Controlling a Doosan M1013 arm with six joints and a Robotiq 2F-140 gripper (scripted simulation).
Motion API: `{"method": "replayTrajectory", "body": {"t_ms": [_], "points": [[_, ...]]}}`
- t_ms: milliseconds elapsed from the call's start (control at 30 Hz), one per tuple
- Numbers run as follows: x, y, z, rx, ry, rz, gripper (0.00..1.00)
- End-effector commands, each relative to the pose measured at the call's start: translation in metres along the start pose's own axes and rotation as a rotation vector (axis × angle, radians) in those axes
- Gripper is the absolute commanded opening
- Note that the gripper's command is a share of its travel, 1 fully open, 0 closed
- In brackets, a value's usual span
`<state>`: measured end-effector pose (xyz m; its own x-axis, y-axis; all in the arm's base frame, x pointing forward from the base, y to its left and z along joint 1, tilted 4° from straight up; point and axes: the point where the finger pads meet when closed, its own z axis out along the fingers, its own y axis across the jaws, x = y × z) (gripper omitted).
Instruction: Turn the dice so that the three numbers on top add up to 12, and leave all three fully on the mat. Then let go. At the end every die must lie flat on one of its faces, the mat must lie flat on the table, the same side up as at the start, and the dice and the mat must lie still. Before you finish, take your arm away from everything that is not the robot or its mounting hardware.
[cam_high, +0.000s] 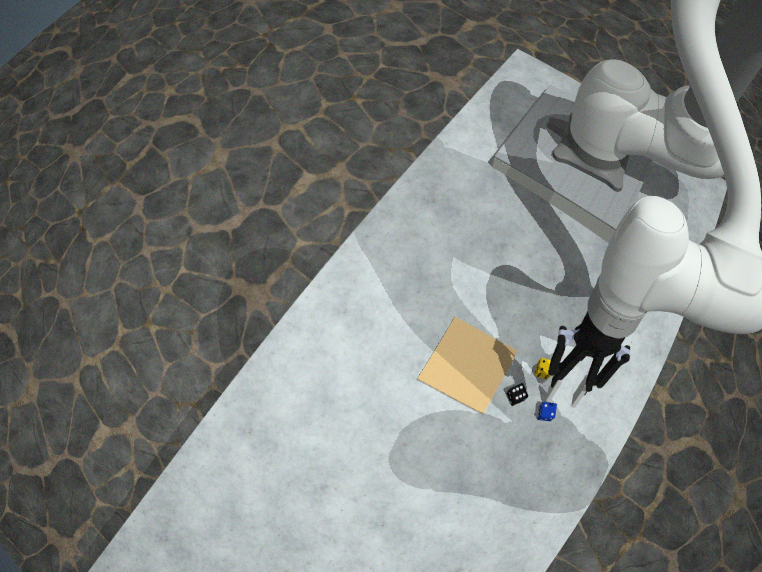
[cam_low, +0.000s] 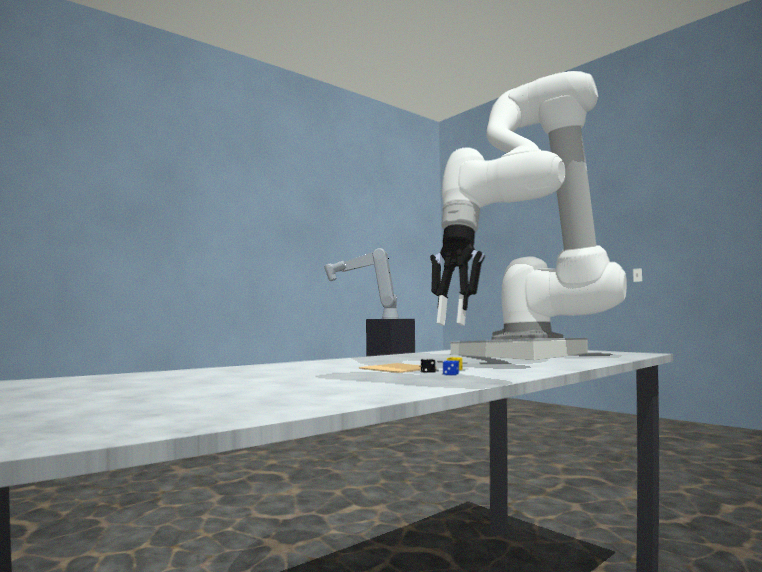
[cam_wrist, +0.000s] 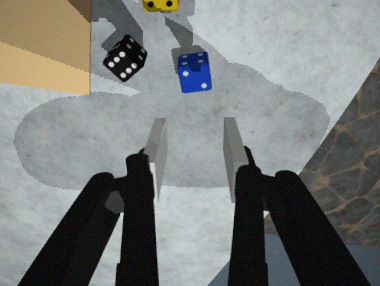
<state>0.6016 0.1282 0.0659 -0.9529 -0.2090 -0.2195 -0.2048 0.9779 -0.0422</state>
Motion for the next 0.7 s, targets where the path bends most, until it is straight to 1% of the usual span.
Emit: {"method": "replayTrajectory", "body": {"t_ms": [0,67,133,300,333,667], "points": [[-0.0106,0.0001,0.0001,0.003,0.169,0.001,0.28],[-0.0145,0.0001,-0.0008,0.003,0.229,0.001,0.28],[-0.0165,0.0001,-0.0017,0.003,0.260,0.001,0.28],[-0.0171,0.0001,-0.0020,0.003,0.270,0.001,0.28],[-0.0171,0.0001,-0.0020,0.003,0.270,0.001,1.00],[-0.0171,0.0001,-0.0019,0.002,0.270,-0.003,1.00]]}}
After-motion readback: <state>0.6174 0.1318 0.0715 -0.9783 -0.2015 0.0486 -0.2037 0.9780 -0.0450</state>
